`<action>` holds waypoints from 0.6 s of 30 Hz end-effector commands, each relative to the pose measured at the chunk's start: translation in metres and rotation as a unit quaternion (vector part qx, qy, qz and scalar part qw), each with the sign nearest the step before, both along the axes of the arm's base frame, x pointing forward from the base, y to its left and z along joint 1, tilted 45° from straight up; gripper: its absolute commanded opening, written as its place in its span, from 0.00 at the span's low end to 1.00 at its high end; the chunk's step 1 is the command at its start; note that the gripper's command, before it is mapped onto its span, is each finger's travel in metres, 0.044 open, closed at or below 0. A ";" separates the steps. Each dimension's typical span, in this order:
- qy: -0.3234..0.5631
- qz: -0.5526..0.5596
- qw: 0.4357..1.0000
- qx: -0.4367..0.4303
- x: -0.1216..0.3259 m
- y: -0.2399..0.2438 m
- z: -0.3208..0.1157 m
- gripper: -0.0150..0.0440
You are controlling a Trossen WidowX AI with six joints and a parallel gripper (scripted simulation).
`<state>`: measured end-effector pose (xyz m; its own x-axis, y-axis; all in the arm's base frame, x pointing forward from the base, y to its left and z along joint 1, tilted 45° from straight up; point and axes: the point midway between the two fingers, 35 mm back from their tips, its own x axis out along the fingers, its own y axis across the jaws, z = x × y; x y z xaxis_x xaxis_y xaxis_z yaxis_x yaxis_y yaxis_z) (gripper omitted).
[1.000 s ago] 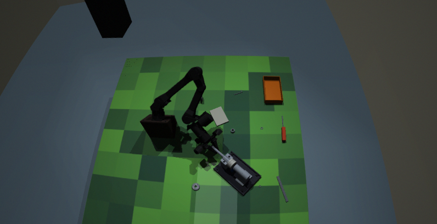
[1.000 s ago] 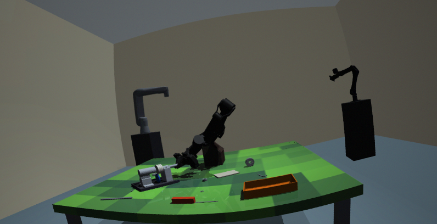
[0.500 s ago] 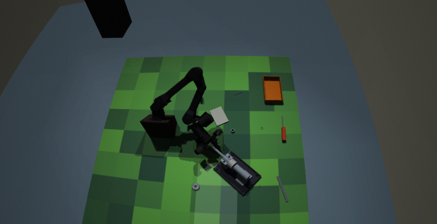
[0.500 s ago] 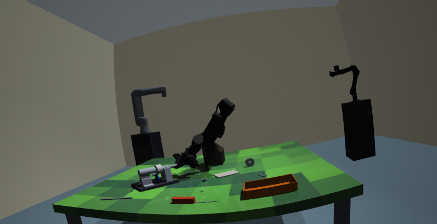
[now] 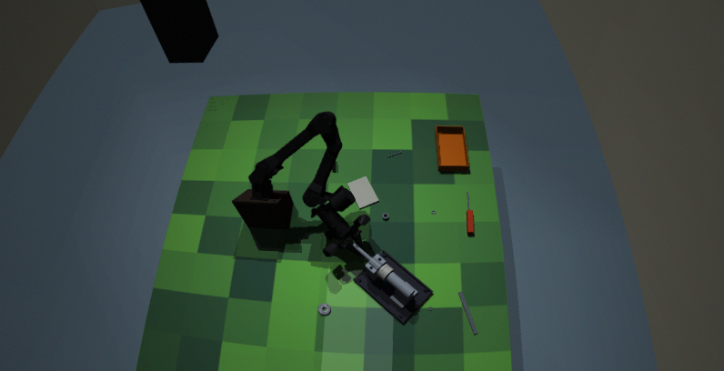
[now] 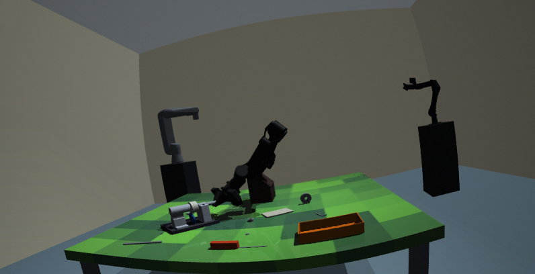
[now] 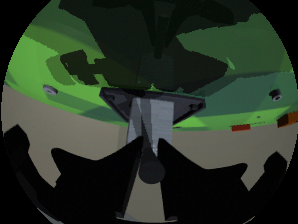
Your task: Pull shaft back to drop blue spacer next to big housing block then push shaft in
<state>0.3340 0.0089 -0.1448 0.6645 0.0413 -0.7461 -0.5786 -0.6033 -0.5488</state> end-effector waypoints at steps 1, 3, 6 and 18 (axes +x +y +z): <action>0.001 0.001 1.000 -0.002 0.001 -0.001 -0.002 0.25; 0.001 0.001 1.000 -0.002 0.001 -0.001 -0.002 0.25; 0.001 0.001 1.000 -0.002 0.002 -0.001 -0.003 0.25; 0.001 0.001 1.000 -0.002 0.004 -0.003 -0.004 0.25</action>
